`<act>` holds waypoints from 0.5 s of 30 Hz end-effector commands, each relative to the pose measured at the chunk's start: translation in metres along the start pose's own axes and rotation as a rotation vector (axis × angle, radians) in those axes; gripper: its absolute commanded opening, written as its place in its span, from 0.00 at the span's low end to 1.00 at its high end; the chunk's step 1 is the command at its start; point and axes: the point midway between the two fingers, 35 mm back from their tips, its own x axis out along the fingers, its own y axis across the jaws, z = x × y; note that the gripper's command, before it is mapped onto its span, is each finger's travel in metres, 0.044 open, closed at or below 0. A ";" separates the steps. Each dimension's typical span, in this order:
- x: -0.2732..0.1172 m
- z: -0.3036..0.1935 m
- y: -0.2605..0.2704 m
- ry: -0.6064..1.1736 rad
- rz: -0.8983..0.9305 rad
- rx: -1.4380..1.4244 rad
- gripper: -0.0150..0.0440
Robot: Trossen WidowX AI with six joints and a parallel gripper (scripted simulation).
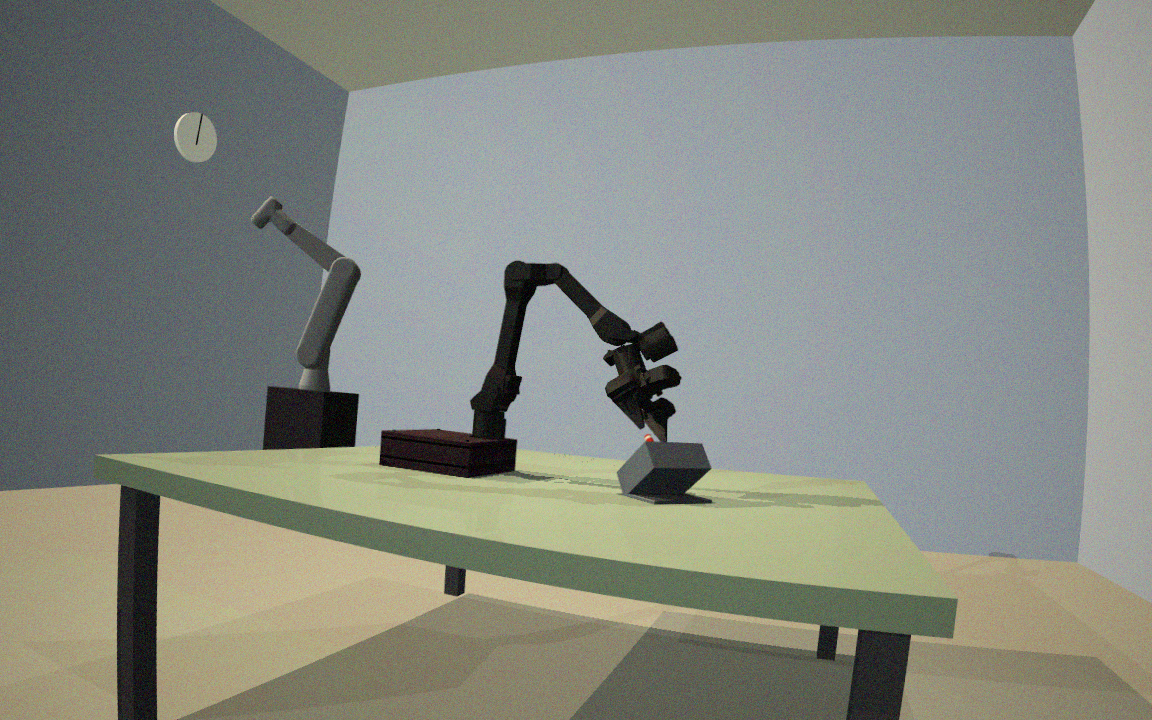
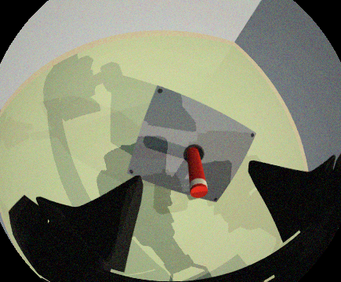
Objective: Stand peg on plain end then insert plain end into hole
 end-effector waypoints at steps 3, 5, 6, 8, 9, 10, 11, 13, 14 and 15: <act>-0.012 0.002 0.000 -0.003 -0.003 0.005 1.00; -0.016 0.002 0.000 -0.003 -0.002 0.004 1.00; -0.018 0.002 0.001 -0.003 -0.002 0.004 1.00; -0.021 0.002 0.001 -0.003 -0.001 0.004 1.00; -0.023 0.002 0.001 -0.003 -0.001 0.004 1.00; -0.025 0.002 0.001 -0.003 -0.001 0.004 1.00; -0.027 0.002 0.001 -0.003 -0.001 0.003 1.00; -0.030 0.002 0.001 -0.003 0.000 0.003 1.00; -0.032 0.002 0.001 -0.003 0.000 0.003 1.00; -0.034 0.002 0.001 -0.003 0.000 0.003 1.00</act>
